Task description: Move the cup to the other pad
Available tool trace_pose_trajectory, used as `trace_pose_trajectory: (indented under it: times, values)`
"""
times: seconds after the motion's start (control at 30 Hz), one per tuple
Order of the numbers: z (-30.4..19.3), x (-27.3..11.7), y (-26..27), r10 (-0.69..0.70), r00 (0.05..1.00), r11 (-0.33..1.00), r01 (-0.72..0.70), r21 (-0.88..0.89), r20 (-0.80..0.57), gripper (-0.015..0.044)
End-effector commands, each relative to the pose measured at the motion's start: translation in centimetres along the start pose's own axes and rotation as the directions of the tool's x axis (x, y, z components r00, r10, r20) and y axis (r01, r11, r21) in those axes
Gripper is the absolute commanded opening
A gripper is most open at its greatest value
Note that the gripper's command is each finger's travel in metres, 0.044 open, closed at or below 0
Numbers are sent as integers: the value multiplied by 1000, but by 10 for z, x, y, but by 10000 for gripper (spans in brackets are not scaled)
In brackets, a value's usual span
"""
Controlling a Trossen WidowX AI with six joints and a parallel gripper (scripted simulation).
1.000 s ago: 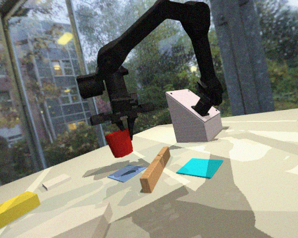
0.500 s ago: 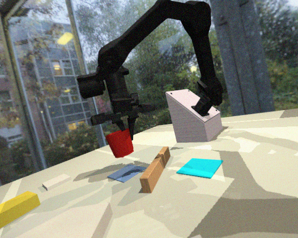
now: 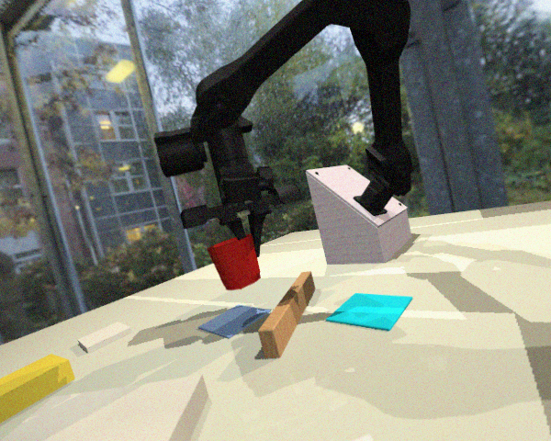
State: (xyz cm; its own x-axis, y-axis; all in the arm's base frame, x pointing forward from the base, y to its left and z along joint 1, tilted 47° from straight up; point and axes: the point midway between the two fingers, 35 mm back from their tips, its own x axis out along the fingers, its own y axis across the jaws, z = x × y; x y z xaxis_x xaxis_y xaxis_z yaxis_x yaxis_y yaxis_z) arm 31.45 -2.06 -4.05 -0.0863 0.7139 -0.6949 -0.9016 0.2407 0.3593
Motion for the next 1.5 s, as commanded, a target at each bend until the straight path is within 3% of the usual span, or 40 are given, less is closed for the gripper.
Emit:
trace_pose_trajectory:
  times: [0.0,1.47]
  values:
    - [5,0,7,0,1000,1000,0,5,5,0]
    - [55,-3,72,3,1000,1000,-3,6,6,0]
